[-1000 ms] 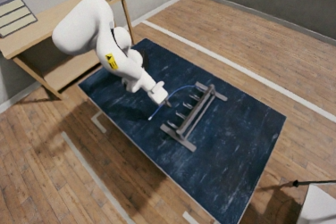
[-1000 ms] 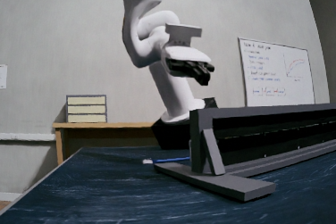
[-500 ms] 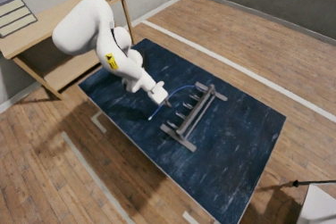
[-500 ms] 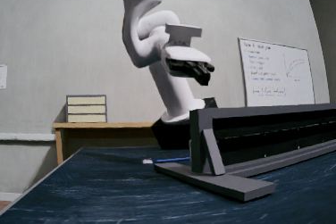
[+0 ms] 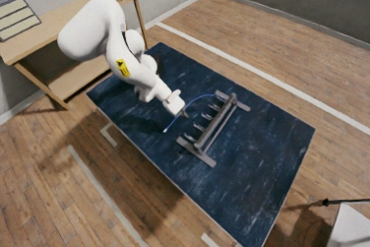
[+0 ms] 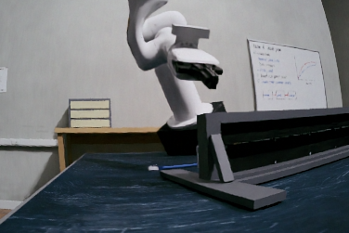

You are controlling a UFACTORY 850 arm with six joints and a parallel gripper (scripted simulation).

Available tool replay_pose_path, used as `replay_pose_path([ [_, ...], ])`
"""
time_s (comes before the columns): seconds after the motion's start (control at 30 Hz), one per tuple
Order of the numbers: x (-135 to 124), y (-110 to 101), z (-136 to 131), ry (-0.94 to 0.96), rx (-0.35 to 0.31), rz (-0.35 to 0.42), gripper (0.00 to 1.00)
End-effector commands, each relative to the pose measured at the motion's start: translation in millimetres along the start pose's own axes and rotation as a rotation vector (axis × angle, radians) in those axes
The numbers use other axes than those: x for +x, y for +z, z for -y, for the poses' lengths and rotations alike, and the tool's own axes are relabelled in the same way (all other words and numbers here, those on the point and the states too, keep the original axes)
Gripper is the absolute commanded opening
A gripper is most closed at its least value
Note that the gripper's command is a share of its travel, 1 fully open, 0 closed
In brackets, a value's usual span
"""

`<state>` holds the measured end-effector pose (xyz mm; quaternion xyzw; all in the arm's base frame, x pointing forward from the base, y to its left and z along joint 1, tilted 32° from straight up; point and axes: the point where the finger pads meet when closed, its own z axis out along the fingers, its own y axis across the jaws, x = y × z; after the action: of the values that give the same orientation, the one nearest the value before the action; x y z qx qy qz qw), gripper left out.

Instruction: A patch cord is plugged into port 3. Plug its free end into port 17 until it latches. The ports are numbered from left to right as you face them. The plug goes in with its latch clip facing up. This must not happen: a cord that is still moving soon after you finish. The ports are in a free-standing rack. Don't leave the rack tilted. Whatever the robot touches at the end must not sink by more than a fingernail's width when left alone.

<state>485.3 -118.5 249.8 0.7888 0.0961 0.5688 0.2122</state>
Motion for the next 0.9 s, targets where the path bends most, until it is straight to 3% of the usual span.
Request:
replay_pose_path([
  [0.0, 0.5, 0.1, -0.1, 0.0, 0.0, -0.001, 0.0],
  [0.53, 0.5, -1.4, -0.1, 0.0, 0.0, -0.001, 0.0],
  [0.87, 0.5, -20.7, -0.1, 0.0, 0.0, -0.001, 0.0],
])
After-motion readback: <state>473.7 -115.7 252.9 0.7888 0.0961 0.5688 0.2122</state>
